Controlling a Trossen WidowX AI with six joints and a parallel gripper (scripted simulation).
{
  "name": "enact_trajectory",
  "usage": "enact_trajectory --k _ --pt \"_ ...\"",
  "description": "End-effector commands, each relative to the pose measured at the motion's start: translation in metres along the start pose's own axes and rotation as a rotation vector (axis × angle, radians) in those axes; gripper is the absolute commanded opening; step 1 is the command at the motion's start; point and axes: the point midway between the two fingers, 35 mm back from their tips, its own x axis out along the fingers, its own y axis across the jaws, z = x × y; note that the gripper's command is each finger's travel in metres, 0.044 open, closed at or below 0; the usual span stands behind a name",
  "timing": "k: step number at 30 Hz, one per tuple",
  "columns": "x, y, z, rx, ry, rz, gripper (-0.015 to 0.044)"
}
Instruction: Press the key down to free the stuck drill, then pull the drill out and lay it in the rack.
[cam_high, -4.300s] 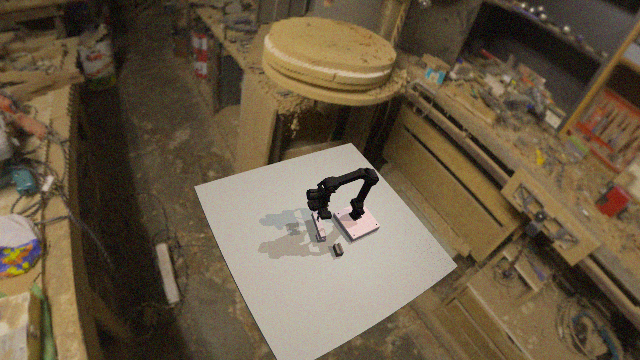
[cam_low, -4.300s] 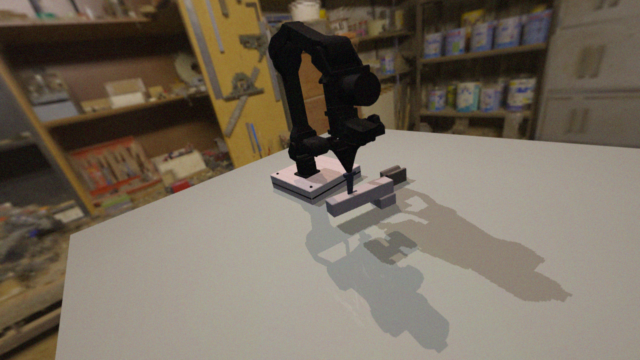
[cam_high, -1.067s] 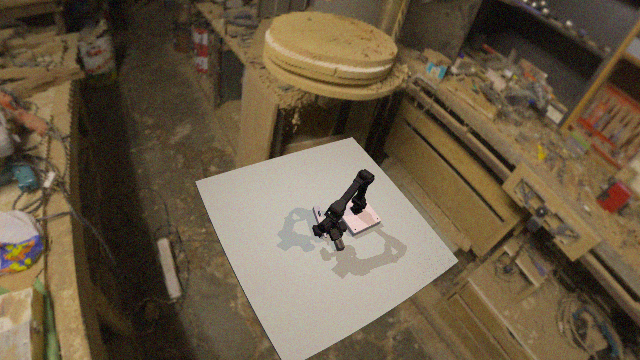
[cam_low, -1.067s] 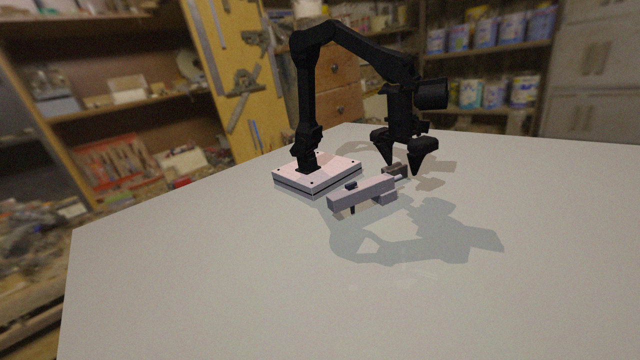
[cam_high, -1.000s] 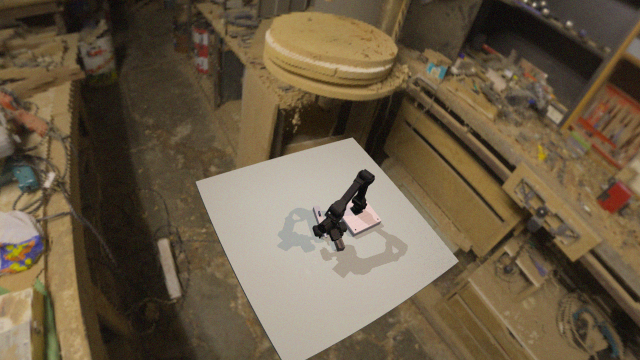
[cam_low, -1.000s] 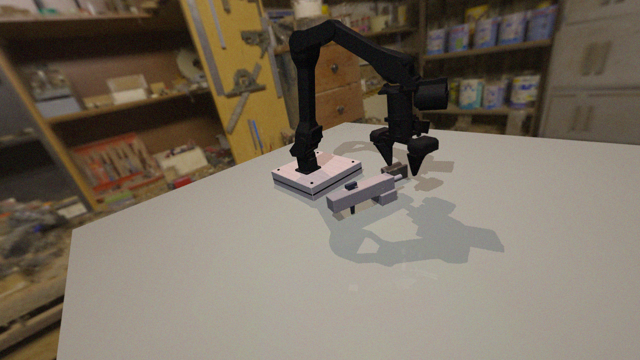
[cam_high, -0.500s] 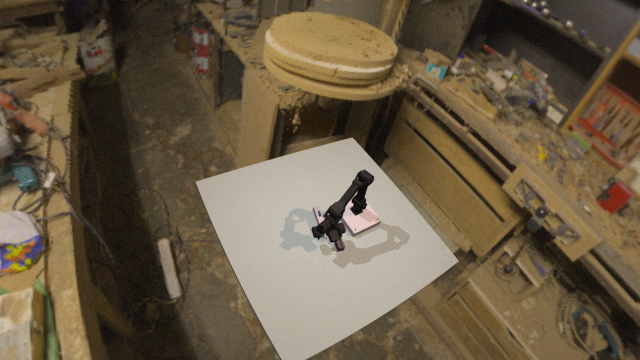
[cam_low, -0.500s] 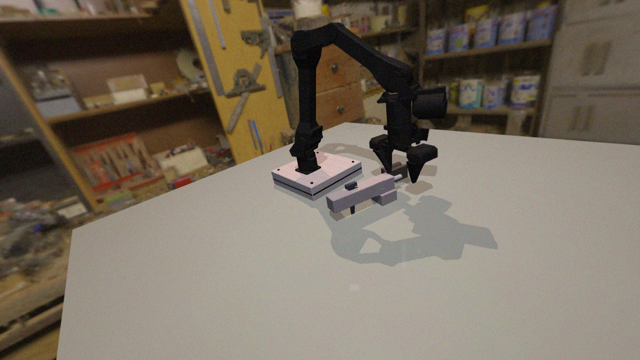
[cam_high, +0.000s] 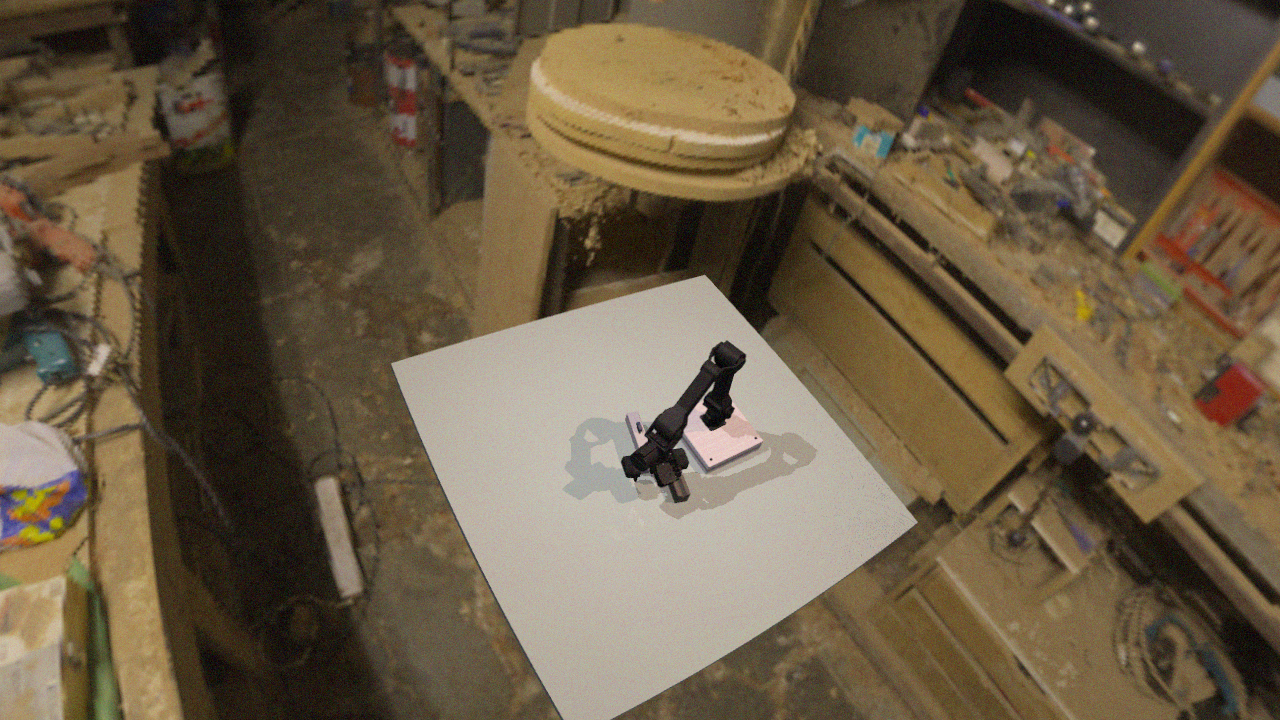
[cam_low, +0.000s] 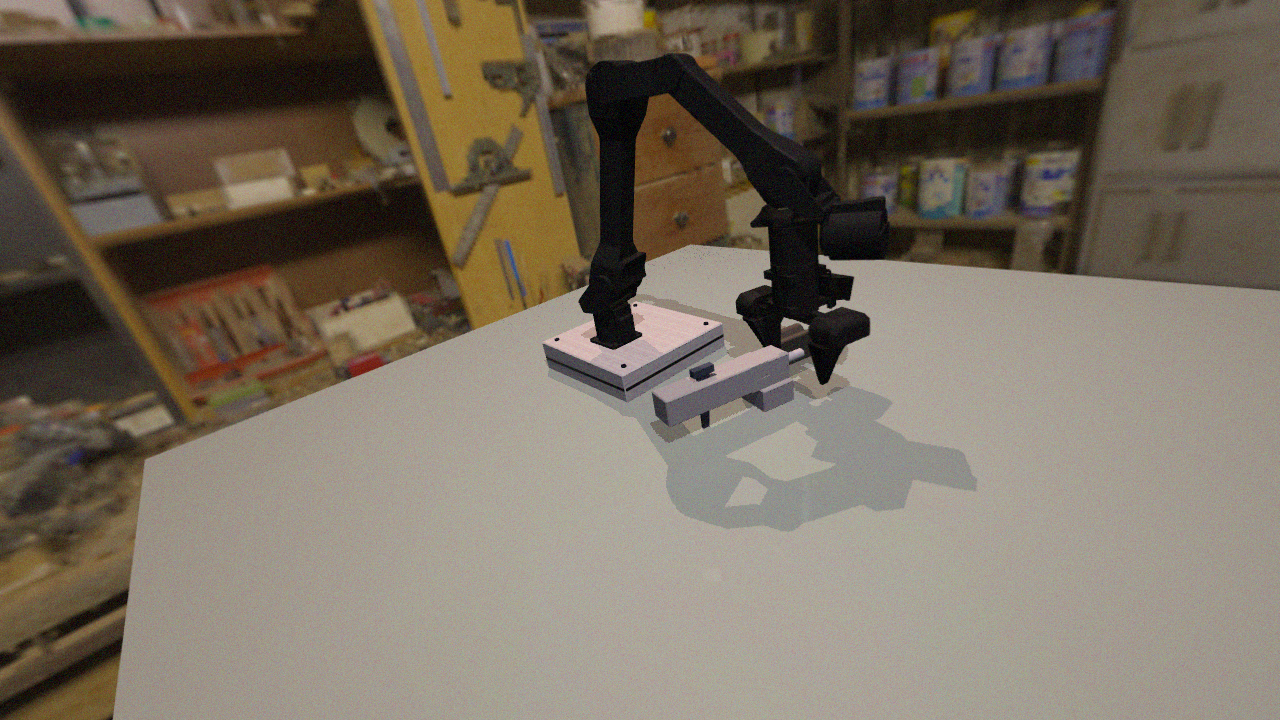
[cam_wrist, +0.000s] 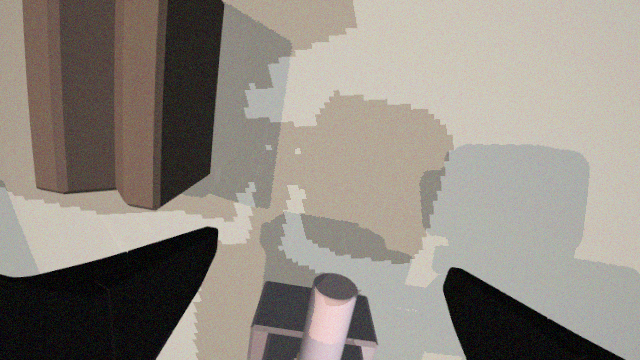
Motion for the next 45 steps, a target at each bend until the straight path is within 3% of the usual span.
enact_trajectory --k 1,4,20,45 --pt "0.008 0.002 -0.003 -0.003 0.003 0.007 0.044" --pt "0.008 0.002 -0.003 -0.003 0.003 0.007 0.044" --pt "0.005 0.001 -0.002 0.001 0.002 0.002 0.002" --pt "0.005 0.002 0.02 -0.003 0.001 0.007 0.0"
